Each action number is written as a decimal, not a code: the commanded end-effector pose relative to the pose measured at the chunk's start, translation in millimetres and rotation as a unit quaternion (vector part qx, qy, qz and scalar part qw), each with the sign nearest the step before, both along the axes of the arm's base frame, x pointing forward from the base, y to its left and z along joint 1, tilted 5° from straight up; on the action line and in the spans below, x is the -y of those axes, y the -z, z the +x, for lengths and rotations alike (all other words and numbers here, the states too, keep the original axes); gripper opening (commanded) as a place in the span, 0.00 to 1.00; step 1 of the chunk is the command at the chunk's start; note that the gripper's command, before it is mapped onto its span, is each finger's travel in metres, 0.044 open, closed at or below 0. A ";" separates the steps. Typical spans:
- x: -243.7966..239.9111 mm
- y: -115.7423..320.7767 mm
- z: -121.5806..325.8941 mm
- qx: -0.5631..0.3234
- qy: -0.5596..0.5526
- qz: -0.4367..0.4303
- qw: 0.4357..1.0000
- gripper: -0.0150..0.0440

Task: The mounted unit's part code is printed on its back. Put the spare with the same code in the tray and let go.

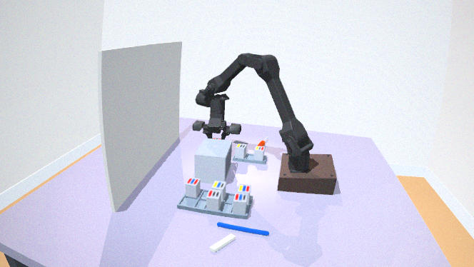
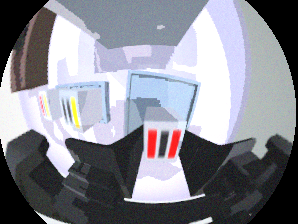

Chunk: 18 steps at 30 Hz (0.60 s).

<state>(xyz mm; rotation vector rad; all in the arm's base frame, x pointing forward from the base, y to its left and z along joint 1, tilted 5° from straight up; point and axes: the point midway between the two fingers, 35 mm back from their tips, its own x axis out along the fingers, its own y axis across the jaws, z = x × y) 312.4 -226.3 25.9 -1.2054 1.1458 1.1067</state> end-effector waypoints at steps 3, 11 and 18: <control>0.2 -0.5 0.2 0.000 0.000 0.000 1.000 0.52; 0.2 -0.5 0.2 0.000 0.000 0.000 1.000 0.88; 3.5 -44.2 -0.7 0.000 0.001 0.001 1.000 1.00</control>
